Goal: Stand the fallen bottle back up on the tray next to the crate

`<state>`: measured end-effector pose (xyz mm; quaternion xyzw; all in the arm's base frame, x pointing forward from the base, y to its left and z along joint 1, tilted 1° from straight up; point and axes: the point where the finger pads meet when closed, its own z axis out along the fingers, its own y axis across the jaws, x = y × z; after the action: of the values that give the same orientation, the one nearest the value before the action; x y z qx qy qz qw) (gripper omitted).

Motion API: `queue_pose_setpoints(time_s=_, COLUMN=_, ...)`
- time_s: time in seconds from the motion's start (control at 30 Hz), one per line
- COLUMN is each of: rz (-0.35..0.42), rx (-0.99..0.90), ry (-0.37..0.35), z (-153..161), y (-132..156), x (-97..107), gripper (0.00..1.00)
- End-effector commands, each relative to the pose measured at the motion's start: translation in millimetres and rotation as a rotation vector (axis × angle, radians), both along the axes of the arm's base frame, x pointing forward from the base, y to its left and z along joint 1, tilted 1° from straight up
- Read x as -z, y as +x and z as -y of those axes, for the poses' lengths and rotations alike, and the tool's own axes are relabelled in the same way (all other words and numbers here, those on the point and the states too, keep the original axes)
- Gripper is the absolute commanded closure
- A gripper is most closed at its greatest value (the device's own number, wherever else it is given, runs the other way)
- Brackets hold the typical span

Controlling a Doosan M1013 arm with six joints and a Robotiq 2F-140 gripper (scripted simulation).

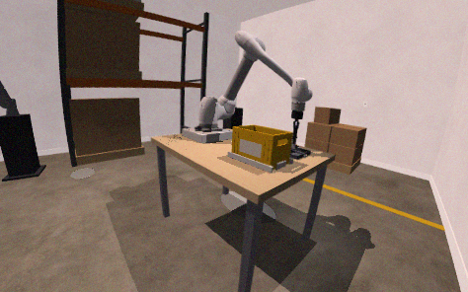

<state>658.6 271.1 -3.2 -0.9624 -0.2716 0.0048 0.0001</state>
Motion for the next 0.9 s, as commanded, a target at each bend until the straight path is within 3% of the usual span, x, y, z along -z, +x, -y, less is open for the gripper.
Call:
queue_pose_setpoints(time_s=0.0, rz=0.0, rx=0.0, ry=0.0, z=0, y=0, x=-2, gripper=0.9)
queue_pose_setpoints(time_s=0.87, rz=0.0, rx=0.0, ry=0.0, z=0, y=0, x=-24, gripper=0.9)
